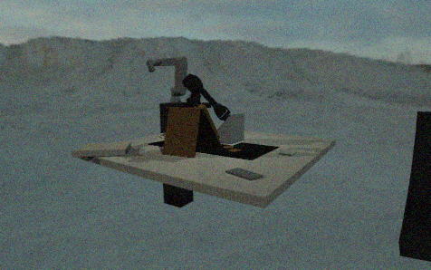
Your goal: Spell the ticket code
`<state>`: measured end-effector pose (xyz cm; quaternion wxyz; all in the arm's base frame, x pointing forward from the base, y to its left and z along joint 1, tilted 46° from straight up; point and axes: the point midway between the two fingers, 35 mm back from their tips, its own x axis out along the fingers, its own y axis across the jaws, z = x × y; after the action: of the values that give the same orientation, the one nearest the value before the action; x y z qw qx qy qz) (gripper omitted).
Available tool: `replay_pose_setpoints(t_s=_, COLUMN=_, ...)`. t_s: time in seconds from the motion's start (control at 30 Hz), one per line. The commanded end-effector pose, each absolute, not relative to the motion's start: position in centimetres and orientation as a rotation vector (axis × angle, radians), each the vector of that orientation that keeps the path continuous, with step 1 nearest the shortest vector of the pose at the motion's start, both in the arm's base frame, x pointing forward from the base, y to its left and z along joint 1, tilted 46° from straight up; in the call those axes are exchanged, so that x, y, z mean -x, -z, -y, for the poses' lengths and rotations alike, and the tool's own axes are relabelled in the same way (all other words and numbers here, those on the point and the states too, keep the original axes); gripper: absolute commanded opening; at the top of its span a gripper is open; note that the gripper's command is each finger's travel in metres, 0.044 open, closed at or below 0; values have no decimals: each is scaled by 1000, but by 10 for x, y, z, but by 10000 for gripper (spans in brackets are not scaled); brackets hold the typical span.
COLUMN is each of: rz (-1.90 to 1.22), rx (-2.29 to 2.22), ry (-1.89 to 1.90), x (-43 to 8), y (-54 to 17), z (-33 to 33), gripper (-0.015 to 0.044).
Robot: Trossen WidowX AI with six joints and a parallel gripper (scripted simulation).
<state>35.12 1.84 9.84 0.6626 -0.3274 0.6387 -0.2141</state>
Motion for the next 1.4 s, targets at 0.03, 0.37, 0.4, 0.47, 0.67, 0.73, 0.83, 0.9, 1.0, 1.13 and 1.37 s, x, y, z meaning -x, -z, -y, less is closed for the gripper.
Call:
replay_pose_setpoints(t_s=0.03, rz=-1442, rx=732, ry=485, x=-355, y=-97, z=-18, gripper=0)
replay_pose_setpoints(t_s=0.37, rz=-1441, rx=732, ry=485, x=-359, y=-95, z=-16, gripper=0)
replay_pose_setpoints(t_s=0.4, rz=-1441, rx=732, ry=485, x=-359, y=-95, z=-15, gripper=0)
replay_pose_setpoints(t_s=0.47, rz=-1441, rx=732, ry=485, x=-360, y=-94, z=-15, gripper=0)
replay_pose_setpoints(t_s=0.67, rz=-1441, rx=732, ry=485, x=-362, y=-94, z=-13, gripper=0)
replay_pose_setpoints(t_s=0.73, rz=-1441, rx=732, ry=485, x=-363, y=-93, z=-12, gripper=0)
replay_pose_setpoints(t_s=0.83, rz=-1441, rx=732, ry=485, x=-364, y=-93, z=-12, gripper=0)
replay_pose_setpoints(t_s=0.9, rz=-1441, rx=732, ry=485, x=-365, y=-93, z=-11, gripper=0)
replay_pose_setpoints(t_s=1.0, rz=-1441, rx=732, ry=485, x=-366, y=-92, z=-10, gripper=0)
replay_pose_setpoints(t_s=1.13, rz=-1441, rx=732, ry=485, x=-368, y=-91, z=-9, gripper=0)
replay_pose_setpoints(t_s=1.37, rz=-1441, rx=732, ry=486, x=-370, y=-90, z=-7, gripper=0)
